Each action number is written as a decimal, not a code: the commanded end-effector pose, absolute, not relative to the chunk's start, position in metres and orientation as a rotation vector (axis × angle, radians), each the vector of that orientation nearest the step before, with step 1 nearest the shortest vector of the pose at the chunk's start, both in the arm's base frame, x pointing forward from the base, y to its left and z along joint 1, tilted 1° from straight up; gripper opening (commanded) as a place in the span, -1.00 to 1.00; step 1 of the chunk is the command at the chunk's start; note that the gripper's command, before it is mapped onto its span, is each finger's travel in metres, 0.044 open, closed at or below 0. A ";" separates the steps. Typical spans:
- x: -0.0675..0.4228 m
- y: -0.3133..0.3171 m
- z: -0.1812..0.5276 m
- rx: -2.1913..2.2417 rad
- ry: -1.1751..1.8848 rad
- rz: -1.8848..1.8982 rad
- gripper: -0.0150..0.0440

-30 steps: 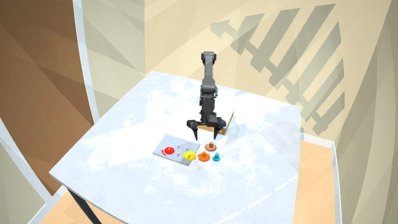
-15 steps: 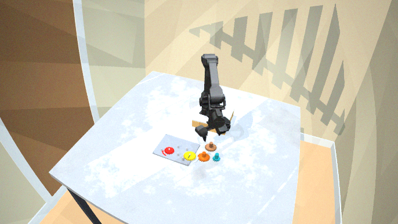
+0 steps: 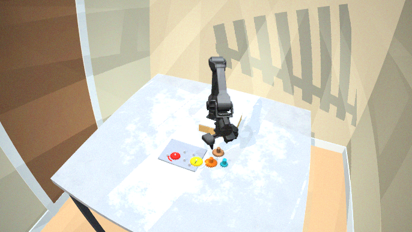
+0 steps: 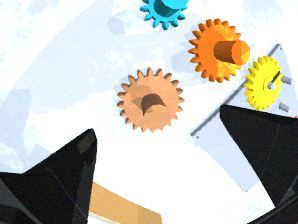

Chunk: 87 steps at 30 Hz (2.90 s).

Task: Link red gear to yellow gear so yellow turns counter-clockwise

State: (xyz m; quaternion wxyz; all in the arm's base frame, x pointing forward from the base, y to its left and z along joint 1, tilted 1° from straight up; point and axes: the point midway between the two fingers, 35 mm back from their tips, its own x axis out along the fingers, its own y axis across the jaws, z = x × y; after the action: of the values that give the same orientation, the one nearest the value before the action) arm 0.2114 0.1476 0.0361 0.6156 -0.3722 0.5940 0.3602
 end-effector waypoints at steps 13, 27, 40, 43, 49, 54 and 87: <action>0.211 0.146 0.011 -0.867 1.382 0.831 1.00; 0.211 0.146 0.011 -0.867 1.382 0.831 0.64; 0.211 0.146 0.011 -0.867 1.382 0.831 -0.31; 0.211 0.146 0.011 -0.867 1.382 0.831 -0.38; 0.211 0.146 0.012 -0.867 1.382 0.831 -0.49; 0.213 0.147 0.024 -0.867 1.382 0.831 -0.49; 0.215 0.148 0.107 -0.867 1.381 0.831 -0.49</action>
State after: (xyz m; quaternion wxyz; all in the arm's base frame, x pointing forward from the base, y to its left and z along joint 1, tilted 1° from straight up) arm 0.2157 0.1485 0.0945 0.6052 -0.3737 0.6043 0.3590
